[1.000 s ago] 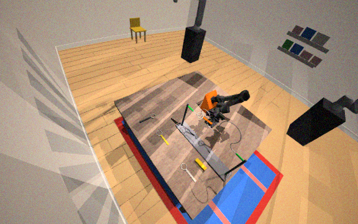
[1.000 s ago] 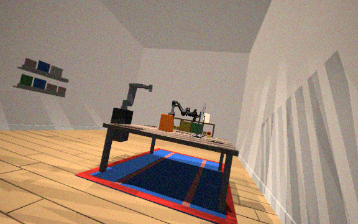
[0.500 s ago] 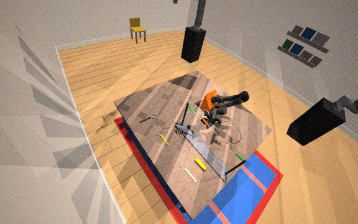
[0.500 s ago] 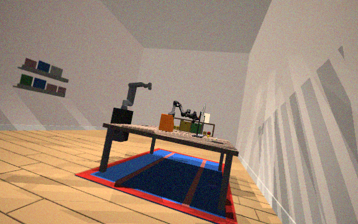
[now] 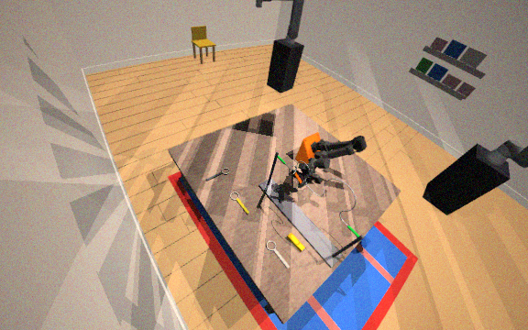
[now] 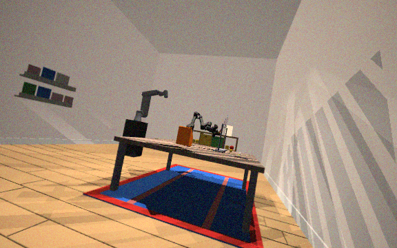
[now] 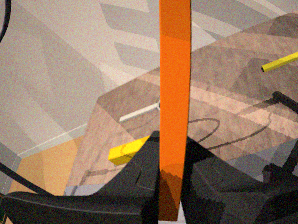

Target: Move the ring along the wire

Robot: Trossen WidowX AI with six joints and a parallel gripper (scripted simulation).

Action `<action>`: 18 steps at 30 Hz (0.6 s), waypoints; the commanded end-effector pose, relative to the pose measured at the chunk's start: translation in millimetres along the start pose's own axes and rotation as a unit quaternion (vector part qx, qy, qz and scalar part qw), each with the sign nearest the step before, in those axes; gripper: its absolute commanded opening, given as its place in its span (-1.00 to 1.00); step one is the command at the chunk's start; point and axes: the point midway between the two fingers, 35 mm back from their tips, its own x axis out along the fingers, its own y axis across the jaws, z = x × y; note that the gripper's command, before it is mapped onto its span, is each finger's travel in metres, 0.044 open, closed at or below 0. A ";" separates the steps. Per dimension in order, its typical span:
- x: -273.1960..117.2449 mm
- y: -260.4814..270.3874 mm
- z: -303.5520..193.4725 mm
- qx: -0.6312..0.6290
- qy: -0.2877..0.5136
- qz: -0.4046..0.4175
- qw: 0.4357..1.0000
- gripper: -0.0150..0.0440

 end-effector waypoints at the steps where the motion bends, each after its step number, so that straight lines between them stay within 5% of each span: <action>1: -1.9 -15.4 -0.4 -0.033 0.006 -0.019 0.999 -1.00; 18: -9.8 -50.9 6.3 -0.135 0.019 -0.065 0.989 -1.00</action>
